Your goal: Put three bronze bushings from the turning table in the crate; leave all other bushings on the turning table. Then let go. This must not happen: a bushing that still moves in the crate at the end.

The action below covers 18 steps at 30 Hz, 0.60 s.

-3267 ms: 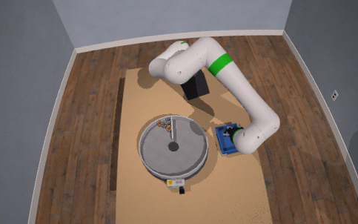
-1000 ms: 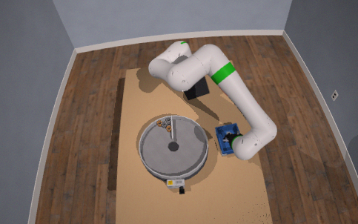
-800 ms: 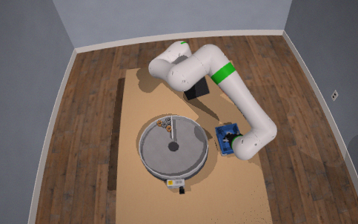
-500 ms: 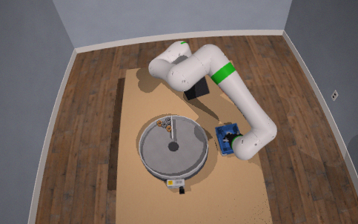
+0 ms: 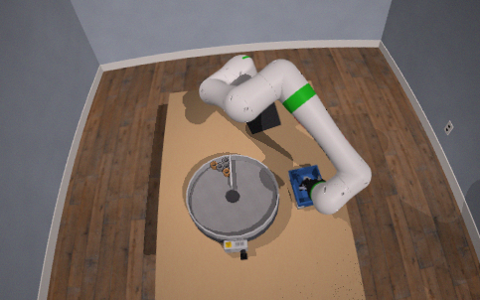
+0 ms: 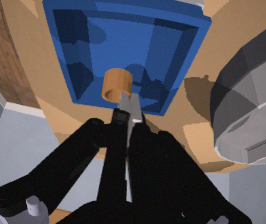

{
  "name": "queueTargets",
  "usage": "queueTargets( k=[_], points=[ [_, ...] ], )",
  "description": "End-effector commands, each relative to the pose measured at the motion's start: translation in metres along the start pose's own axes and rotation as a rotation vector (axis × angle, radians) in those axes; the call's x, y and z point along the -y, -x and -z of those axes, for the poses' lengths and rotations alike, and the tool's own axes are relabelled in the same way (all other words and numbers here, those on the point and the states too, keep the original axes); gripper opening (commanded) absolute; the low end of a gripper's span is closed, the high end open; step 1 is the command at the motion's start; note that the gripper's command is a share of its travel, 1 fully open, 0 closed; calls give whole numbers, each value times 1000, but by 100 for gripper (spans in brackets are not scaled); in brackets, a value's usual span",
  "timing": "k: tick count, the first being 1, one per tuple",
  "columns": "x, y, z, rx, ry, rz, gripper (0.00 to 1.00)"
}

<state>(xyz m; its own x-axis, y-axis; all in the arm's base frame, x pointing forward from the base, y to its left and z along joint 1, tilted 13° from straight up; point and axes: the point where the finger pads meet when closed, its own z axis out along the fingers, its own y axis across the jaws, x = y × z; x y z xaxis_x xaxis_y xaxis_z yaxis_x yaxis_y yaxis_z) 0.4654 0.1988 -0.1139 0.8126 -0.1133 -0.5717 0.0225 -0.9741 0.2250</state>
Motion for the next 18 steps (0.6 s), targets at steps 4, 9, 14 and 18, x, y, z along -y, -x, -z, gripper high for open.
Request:
queueTargets(
  k=[4, 9, 14, 18],
  points=[
    [0, -1, 0, 0, 0, 0, 0],
    [0, -3, -3, 0, 0, 0, 0],
    [0, -8, -9, 0, 0, 0, 0],
    [0, -10, -11, 0, 0, 0, 0]
  ],
)
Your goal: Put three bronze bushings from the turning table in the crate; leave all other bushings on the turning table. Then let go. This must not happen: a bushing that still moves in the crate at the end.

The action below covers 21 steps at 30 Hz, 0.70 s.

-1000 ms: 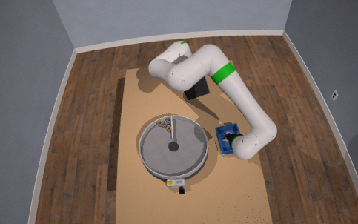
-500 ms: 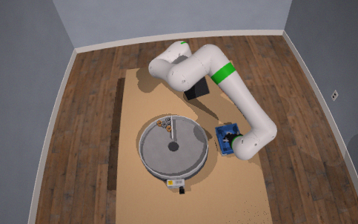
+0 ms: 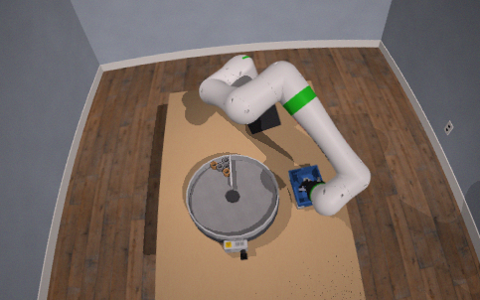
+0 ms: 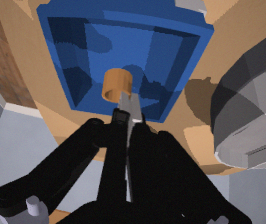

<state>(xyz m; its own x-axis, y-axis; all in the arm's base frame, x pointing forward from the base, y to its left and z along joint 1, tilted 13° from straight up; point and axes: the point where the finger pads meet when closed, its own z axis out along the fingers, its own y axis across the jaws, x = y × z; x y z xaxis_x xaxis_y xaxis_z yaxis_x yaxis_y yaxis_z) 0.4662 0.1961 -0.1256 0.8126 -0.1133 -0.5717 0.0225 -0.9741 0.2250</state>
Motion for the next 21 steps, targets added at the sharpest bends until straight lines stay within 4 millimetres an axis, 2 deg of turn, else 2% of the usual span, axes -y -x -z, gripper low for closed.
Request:
queueTargets(
  k=[1, 21],
  points=[
    [0, -3, -4, 0, 0, 0, 0],
    [0, -19, -22, 0, 0, 0, 0]
  ],
)
